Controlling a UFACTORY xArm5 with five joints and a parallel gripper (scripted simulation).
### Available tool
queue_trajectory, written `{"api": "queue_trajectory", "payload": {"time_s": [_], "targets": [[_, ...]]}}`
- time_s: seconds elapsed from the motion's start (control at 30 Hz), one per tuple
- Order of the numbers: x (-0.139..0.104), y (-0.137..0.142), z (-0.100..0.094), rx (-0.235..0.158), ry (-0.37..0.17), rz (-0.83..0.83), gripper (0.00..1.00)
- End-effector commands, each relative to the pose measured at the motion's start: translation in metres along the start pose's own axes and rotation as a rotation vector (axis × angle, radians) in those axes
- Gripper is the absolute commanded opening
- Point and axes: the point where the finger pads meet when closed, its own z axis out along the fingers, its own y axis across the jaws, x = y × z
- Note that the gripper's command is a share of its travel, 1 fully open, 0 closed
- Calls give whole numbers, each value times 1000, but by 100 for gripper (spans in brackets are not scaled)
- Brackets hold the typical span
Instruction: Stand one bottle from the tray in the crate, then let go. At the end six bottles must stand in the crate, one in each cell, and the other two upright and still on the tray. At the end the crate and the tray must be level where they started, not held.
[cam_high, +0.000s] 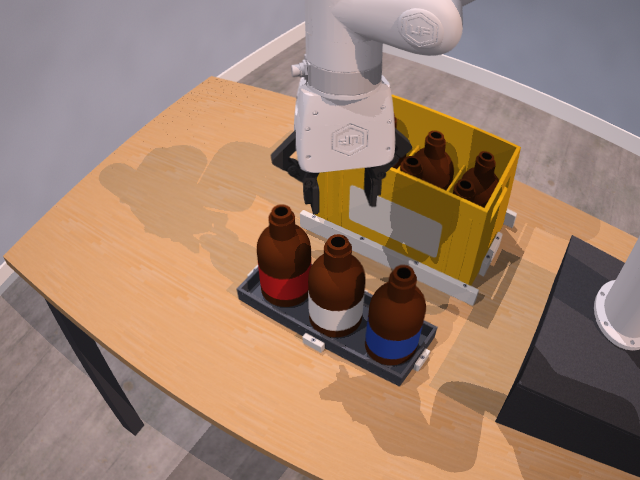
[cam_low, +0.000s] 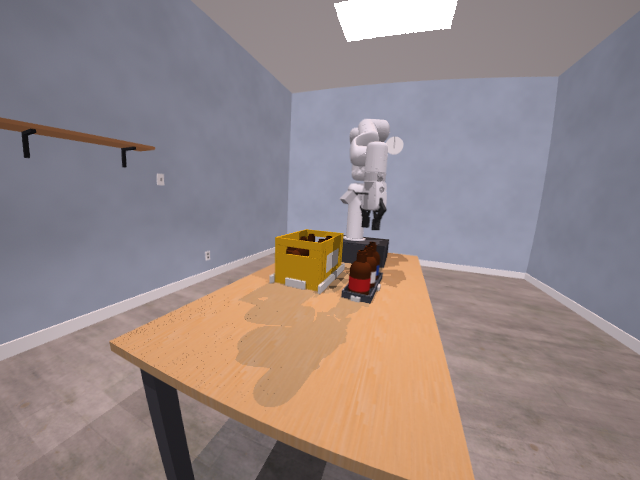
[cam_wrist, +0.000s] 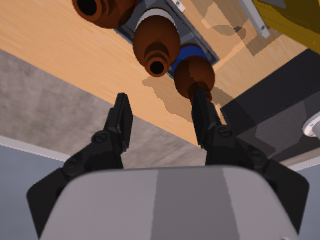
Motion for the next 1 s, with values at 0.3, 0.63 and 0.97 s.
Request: {"api": "queue_trajectory", "payload": {"time_s": [0.3,0.63,0.97], "targets": [[0,-1,-1,4,2,0,65],[1,-1,4,3,1,0,65],[1,-2,13,3,1,0,65]]}}
